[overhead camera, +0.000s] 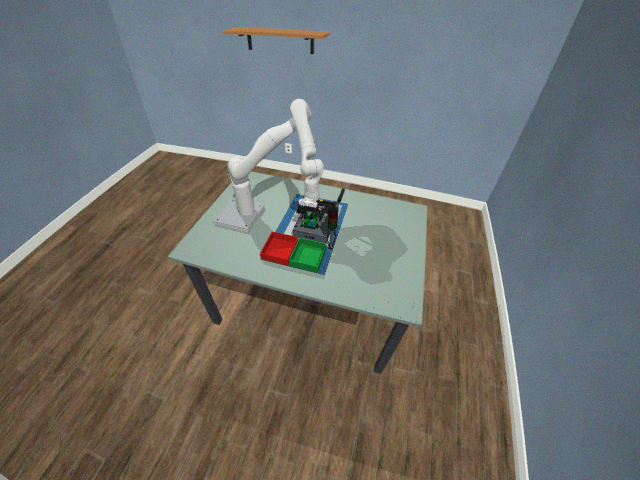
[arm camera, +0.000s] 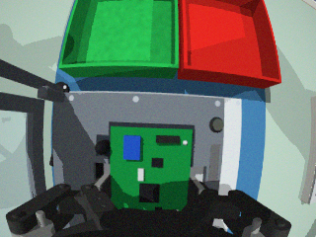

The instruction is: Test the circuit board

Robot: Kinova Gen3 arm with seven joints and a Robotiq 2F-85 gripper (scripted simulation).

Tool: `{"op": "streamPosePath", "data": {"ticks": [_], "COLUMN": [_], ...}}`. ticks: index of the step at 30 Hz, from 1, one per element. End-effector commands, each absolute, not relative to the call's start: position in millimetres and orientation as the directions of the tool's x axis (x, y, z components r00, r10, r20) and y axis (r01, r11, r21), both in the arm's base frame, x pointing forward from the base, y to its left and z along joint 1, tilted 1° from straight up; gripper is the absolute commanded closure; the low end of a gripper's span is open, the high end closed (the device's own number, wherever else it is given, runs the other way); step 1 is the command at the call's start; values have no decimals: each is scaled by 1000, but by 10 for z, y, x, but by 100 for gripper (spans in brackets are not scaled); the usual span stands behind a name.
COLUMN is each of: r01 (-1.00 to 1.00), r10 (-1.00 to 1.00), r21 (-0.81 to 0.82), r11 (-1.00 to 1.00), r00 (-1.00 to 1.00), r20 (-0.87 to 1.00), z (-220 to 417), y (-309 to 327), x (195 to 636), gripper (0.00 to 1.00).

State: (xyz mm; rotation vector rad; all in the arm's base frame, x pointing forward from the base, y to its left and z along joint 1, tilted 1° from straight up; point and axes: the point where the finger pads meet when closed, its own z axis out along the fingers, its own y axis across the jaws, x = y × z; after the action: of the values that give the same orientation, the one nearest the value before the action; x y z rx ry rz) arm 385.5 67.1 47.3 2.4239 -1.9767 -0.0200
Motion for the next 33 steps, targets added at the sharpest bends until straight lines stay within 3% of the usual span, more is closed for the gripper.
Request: {"op": "streamPosePath", "data": {"ticks": [1, 22, 23, 33], "r01": [-979, -979, -979, -979], "r10": [-980, -980, -980, -980], "r21": [15, 15, 15, 15], "r11": [-201, -201, -201, -201], "r00": [201, 201, 201, 201], "r20": [-1, -1, -1, -1], "z": [481, 450, 450, 450], "y": [673, 673, 673, 673], "x": [3869, 3869, 3869, 3869], "gripper": [23, 23, 0, 0]}}
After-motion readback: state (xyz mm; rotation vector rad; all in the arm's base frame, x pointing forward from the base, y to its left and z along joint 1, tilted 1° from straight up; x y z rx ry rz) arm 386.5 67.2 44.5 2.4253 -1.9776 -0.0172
